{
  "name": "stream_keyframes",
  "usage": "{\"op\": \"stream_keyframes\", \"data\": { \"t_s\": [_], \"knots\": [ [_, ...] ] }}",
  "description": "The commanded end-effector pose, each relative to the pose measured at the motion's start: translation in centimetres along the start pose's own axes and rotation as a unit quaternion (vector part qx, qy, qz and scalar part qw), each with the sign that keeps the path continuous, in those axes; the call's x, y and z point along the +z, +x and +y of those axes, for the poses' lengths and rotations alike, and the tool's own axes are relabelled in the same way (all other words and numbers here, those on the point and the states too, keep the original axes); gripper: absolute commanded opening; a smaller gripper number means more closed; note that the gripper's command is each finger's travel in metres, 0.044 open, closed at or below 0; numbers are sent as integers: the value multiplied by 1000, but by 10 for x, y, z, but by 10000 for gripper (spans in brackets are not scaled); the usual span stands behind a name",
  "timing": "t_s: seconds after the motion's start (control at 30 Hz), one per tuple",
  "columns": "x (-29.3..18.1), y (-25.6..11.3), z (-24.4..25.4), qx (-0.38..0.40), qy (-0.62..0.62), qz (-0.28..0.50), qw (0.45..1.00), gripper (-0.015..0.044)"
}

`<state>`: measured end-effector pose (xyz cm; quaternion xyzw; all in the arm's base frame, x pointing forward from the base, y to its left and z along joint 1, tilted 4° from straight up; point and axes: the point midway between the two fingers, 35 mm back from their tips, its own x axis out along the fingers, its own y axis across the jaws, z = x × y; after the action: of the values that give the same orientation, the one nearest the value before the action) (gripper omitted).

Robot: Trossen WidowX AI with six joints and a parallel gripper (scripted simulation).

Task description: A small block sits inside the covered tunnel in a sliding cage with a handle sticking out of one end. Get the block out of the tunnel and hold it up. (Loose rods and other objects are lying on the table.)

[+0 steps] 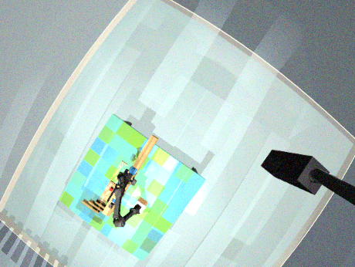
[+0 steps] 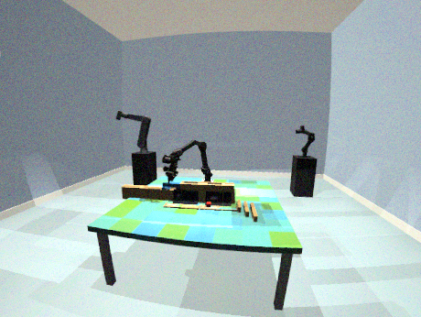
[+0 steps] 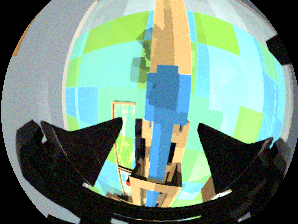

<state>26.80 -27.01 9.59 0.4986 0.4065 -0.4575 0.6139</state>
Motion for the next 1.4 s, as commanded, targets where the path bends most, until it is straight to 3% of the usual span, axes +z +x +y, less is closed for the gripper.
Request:
{"op": "stream_keyframes", "data": {
  "t_s": [0.0, 0.73, 0.9, 1.37],
  "knots": [
    [2, 1, 3, 4, -5, 0, 1000, 440],
    [-5, 35, -3, 4, -5, 0, 1000, 440],
    [-3, 30, -2, 4, -4, -1, 1000, 309],
    [-3, 30, -2, 4, -4, -1, 1000, 215]
  ]
}}
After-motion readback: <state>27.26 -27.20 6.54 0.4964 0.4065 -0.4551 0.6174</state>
